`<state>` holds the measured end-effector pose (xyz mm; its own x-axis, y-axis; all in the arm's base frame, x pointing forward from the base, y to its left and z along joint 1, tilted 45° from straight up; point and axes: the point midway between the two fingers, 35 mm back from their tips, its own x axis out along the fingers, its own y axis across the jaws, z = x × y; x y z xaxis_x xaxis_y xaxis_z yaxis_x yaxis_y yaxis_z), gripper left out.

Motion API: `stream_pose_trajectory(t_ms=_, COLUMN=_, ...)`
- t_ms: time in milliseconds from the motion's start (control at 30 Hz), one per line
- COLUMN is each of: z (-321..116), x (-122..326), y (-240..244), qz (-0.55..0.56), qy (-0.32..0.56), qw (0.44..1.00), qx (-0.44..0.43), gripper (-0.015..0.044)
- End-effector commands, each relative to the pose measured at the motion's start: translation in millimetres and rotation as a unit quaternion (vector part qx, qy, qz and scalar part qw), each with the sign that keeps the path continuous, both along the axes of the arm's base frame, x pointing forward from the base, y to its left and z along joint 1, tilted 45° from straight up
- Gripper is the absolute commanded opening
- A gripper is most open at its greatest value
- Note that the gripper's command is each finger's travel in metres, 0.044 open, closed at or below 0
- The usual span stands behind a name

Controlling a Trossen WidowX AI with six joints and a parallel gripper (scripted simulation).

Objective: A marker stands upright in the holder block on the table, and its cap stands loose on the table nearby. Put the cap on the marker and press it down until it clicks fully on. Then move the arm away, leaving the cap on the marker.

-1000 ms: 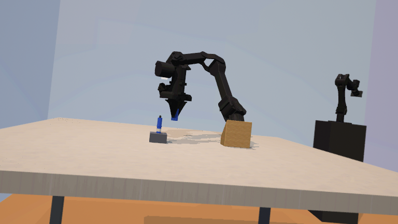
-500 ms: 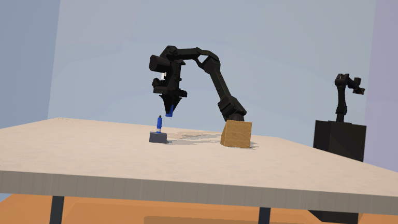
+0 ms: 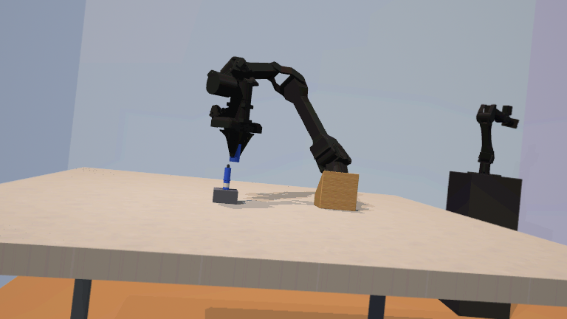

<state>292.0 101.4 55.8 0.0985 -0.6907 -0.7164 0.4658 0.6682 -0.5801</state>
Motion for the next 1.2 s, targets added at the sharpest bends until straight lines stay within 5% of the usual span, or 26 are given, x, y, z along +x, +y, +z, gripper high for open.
stream_pose_trajectory(t_ms=0, z=-6.0, x=3.6, y=12.5, qz=-0.003, qy=-0.003, qw=1.0, qx=0.002, gripper=0.0)
stream_pose_trajectory(t_ms=567, z=-33.1, x=11.4, y=54.5, qz=-0.01, qy=-0.01, qw=1.0, qx=0.001, gripper=0.0)
stream_pose_trajectory(t_ms=1167, z=-45.1, x=13.6, y=44.1, qz=-0.01, qy=-0.01, qw=1.0, qx=0.001, gripper=0.0)
